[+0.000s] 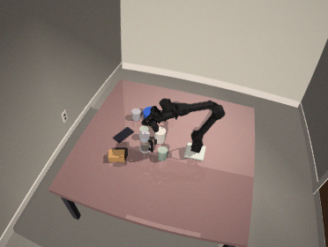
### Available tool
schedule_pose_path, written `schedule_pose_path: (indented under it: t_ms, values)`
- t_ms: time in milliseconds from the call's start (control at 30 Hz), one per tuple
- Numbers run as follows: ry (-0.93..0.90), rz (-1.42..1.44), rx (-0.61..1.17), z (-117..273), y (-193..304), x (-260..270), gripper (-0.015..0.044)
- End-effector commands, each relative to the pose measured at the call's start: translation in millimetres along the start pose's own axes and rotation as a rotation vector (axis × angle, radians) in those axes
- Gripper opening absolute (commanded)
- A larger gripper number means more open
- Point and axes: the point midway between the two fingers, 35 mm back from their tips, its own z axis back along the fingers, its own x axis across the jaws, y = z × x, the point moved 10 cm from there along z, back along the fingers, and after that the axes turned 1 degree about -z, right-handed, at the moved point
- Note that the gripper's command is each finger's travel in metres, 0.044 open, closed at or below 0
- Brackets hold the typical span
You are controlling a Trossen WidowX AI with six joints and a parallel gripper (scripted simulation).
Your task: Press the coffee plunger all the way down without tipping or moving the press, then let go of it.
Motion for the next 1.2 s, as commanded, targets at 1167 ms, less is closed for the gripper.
schedule_pose_path:
  t_ms: [1167]
  values:
    - [-0.001,0.008,0.050,-43,62,-2,0.0128]
